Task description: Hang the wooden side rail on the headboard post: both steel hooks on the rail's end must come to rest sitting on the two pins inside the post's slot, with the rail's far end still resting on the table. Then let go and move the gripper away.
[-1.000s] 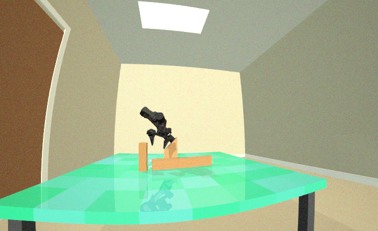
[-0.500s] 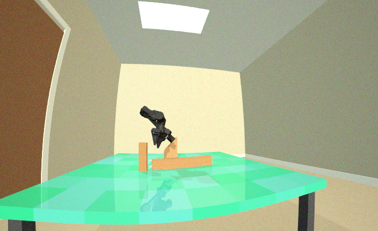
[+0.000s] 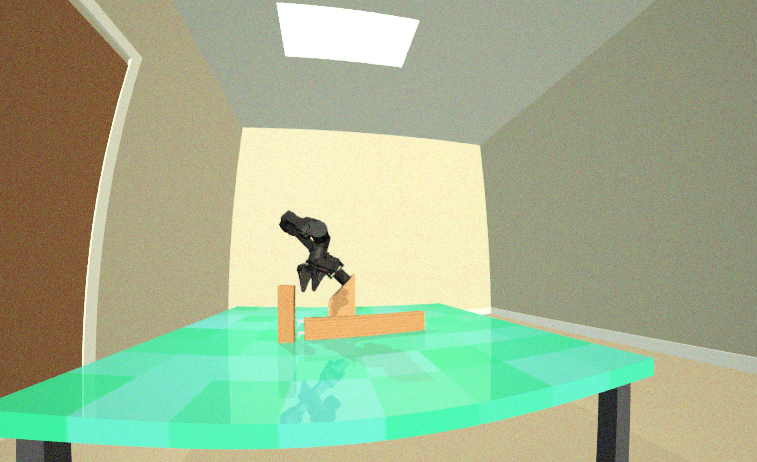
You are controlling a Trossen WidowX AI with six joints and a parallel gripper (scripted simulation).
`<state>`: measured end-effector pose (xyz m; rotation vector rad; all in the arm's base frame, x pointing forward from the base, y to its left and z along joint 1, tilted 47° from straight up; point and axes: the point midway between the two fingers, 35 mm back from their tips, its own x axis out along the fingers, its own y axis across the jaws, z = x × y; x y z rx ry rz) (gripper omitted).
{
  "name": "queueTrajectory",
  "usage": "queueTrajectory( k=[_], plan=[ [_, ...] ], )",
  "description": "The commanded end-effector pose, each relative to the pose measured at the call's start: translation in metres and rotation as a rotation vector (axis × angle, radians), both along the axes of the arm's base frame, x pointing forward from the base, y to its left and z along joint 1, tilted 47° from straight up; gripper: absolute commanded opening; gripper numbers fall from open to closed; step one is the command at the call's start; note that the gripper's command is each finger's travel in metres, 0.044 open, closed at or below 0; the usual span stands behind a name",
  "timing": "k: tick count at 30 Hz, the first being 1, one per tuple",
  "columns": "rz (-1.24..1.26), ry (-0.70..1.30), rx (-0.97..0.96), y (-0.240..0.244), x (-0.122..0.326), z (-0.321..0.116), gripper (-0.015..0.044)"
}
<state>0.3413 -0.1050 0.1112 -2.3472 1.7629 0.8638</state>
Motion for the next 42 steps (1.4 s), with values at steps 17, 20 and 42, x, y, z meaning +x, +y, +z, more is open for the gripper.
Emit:
queueTrajectory(
  k=[17, 20, 42],
  plan=[
    [0.018, 0.037, -0.015, 0.000, 0.001, 0.003, 0.0440],
    [0.018, 0.037, -0.015, 0.000, 0.001, 0.003, 0.0440],
    [-0.330, -0.080, 0.259, 0.029, -0.011, -0.071, 0.0440]
  ],
)
